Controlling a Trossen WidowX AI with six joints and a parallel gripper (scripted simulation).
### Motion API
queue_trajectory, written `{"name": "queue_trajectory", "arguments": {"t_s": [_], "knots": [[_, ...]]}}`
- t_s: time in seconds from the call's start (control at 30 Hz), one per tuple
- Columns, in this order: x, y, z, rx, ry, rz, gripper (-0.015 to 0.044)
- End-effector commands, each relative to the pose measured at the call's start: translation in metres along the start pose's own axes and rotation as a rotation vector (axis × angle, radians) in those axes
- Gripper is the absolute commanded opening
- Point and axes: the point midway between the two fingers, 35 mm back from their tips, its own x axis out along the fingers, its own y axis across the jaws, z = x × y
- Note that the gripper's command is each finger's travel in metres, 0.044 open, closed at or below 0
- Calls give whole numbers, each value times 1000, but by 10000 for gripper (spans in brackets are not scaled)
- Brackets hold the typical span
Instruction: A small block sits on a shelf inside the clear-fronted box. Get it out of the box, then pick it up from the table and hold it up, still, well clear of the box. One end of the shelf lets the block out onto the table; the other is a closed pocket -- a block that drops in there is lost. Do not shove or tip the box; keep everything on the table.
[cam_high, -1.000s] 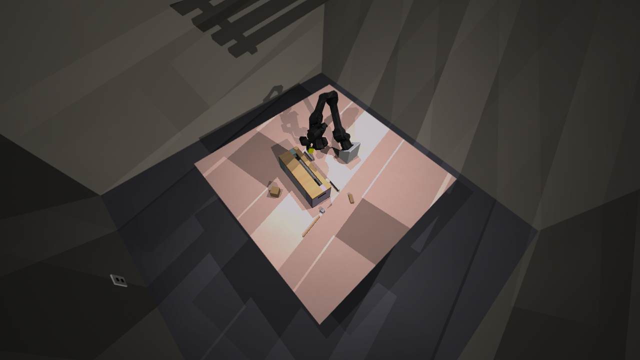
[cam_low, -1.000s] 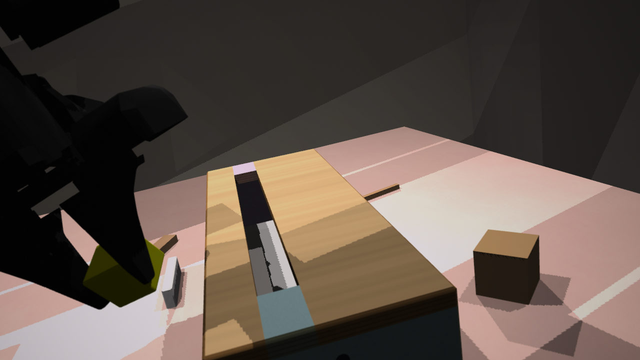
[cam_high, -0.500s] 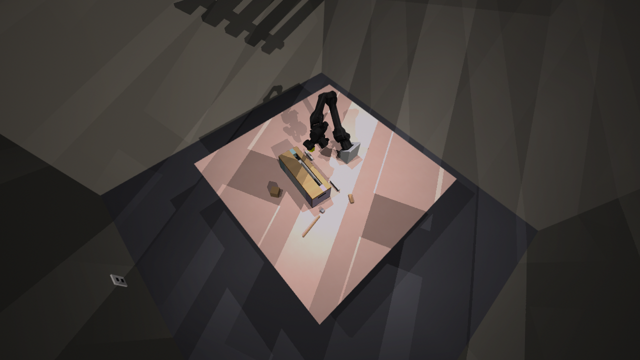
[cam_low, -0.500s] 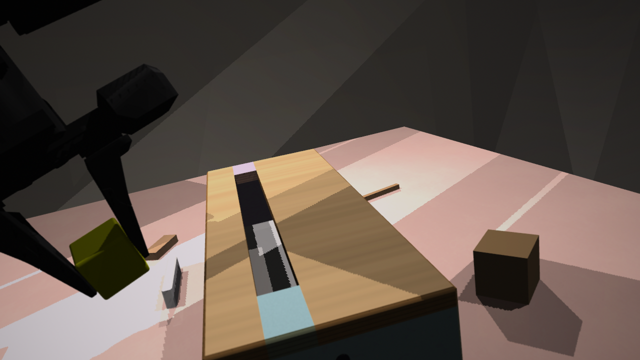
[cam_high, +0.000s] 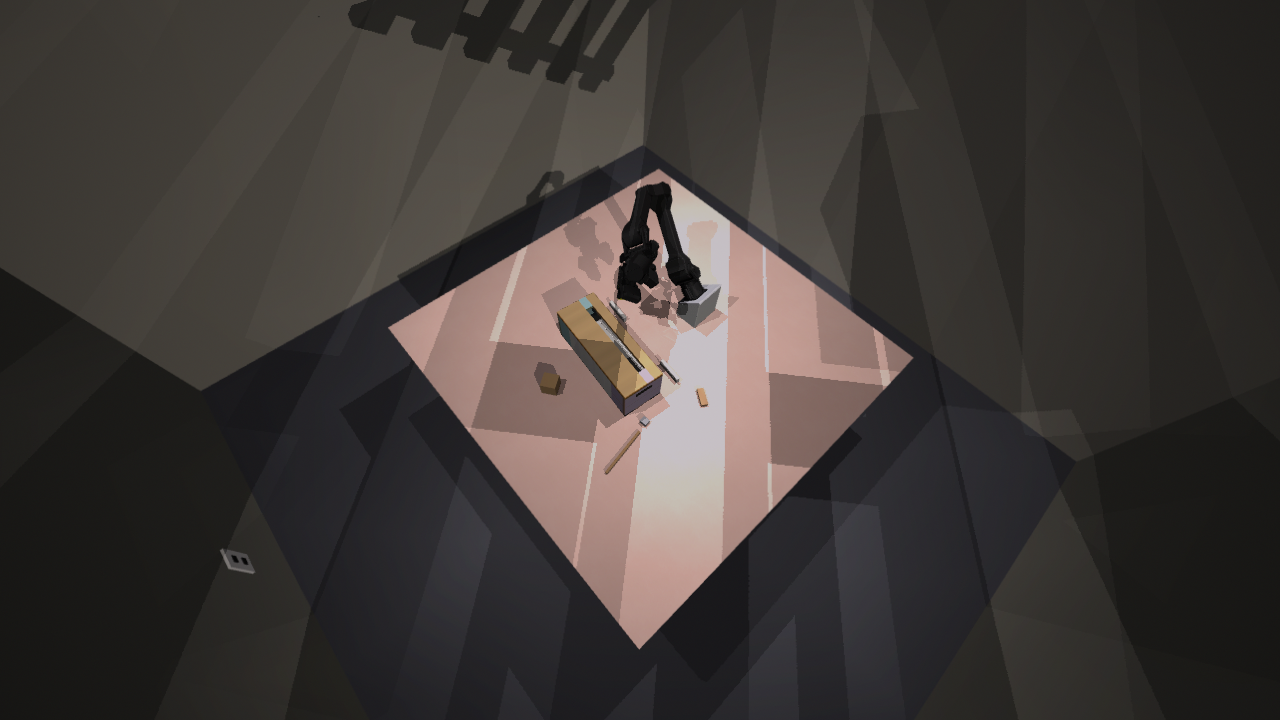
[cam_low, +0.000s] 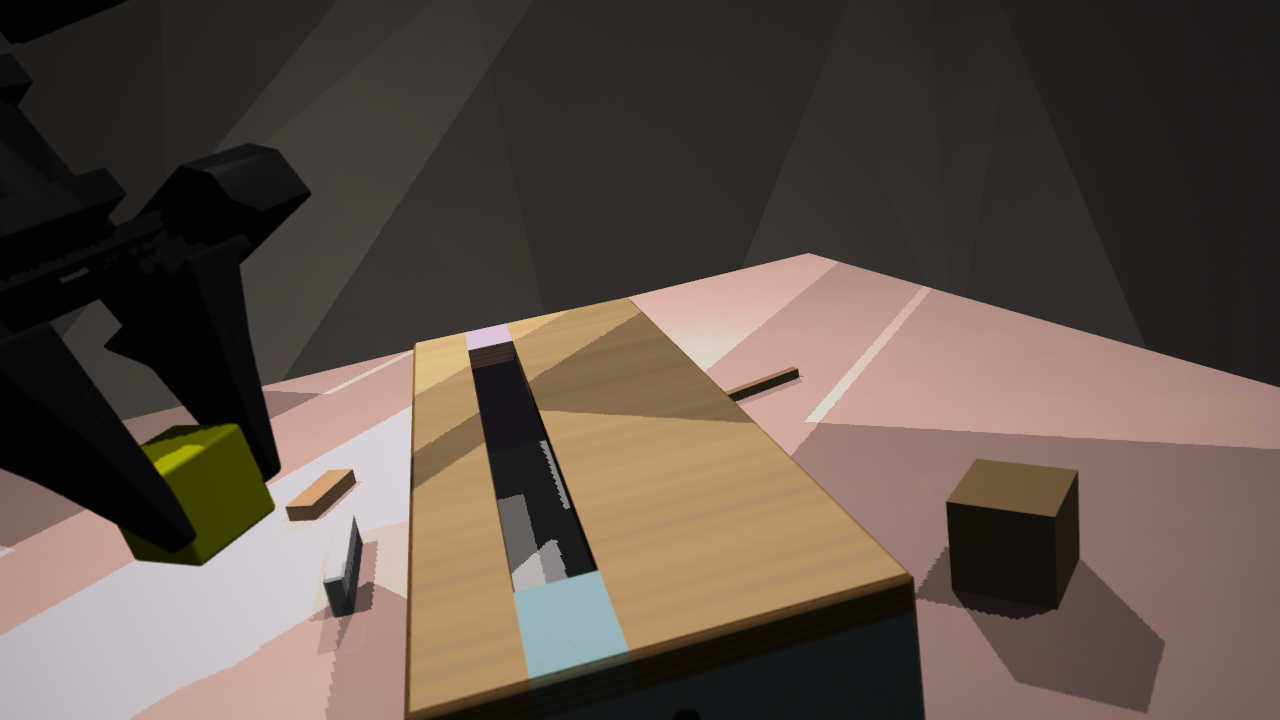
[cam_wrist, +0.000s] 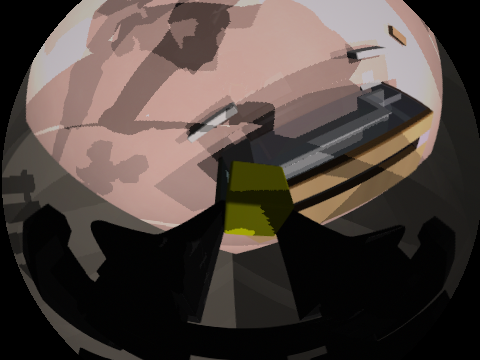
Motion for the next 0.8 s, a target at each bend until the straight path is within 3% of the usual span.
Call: {"name": "queue_trajectory", "arguments": {"t_s": [0.0,0.77], "knots": [[-5,-1,-4,-157,21,-2,0],[-5,-1,-4,-185,23,-1,0]]}}
